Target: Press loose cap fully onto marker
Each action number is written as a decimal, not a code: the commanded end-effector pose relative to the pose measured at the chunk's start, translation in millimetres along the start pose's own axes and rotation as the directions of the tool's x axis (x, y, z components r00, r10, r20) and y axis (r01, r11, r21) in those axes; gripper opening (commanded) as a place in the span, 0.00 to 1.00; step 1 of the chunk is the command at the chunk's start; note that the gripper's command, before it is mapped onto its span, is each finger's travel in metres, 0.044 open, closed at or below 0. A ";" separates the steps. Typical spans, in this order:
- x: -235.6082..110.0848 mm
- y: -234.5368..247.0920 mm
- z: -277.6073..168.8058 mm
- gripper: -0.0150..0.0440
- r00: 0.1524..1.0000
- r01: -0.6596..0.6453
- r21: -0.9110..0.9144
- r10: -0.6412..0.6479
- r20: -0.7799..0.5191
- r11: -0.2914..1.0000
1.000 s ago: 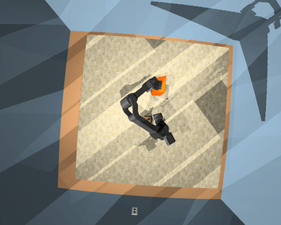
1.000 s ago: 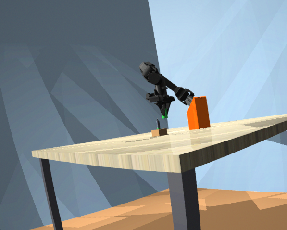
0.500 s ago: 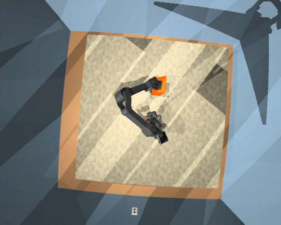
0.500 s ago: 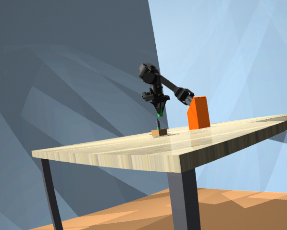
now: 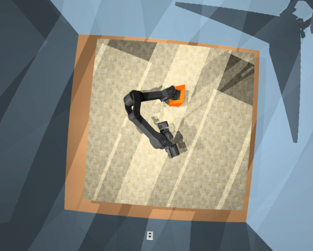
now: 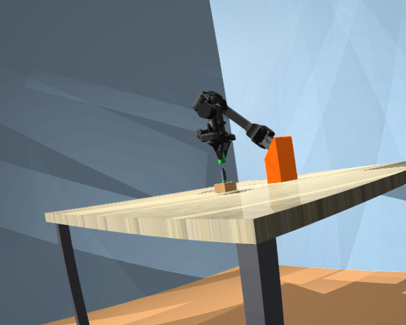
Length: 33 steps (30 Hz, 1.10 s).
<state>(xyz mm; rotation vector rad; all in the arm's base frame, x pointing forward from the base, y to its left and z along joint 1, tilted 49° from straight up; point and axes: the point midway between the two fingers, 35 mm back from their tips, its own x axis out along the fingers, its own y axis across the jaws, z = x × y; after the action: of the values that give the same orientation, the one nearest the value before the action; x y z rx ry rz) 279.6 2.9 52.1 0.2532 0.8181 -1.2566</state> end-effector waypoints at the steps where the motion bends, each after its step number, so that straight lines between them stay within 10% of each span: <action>1: -0.3 -4.6 3.4 0.25 1.000 0.002 -0.008 -0.002 0.006 1.000; 33: 45.5 -3.8 3.8 0.25 1.000 0.001 -0.008 -0.001 0.006 1.000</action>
<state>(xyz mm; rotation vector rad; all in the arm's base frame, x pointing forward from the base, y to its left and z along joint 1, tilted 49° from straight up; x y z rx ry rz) 281.9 -30.4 28.7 0.2503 0.8178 -1.2556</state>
